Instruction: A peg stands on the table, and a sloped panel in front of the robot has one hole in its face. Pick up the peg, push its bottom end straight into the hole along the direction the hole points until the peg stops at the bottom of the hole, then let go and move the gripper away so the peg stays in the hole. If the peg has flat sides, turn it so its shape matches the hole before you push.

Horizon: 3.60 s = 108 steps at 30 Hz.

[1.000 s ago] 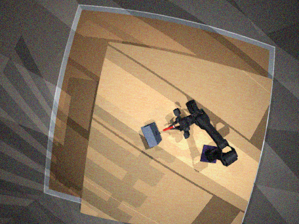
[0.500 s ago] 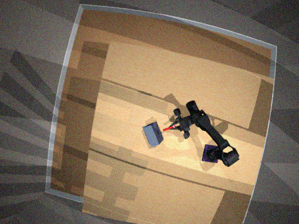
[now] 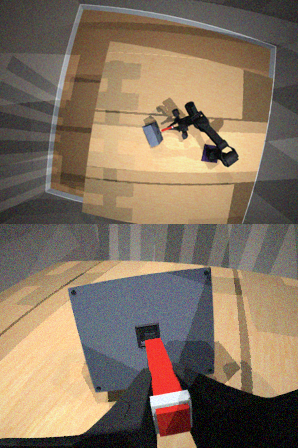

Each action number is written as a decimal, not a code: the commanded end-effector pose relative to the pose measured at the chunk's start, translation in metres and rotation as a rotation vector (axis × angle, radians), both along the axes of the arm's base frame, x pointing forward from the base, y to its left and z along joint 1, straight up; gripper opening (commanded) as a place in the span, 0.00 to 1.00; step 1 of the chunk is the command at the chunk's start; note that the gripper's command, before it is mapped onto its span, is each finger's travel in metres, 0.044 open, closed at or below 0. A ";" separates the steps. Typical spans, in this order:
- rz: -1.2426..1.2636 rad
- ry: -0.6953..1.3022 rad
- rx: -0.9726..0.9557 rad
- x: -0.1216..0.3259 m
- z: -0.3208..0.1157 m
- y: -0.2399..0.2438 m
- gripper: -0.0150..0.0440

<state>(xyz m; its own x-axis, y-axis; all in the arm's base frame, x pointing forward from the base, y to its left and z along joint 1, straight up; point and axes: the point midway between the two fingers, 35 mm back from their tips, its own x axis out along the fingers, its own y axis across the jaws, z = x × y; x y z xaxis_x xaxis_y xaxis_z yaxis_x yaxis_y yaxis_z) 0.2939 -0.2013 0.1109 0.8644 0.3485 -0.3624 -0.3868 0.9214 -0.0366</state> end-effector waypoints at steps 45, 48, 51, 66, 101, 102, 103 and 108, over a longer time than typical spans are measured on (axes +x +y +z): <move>0.003 -0.011 0.005 0.019 -0.008 0.010 0.25; 0.003 -0.011 0.005 0.019 -0.009 0.010 0.25; 0.003 -0.011 0.005 0.020 -0.010 0.011 0.25; 0.003 -0.012 0.005 0.027 -0.014 0.013 0.25; 0.003 -0.013 0.006 0.047 -0.021 0.021 0.25; 0.003 -0.013 0.006 0.047 -0.021 0.021 0.25; 0.003 -0.013 0.006 0.047 -0.021 0.021 0.25; 0.007 -0.016 0.005 0.047 -0.020 0.021 0.25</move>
<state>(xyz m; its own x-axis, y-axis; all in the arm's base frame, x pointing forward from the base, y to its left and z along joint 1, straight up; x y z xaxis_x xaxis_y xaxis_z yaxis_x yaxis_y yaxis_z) 0.3411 -0.1799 0.0903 0.8678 0.3559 -0.3467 -0.3923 0.9190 -0.0385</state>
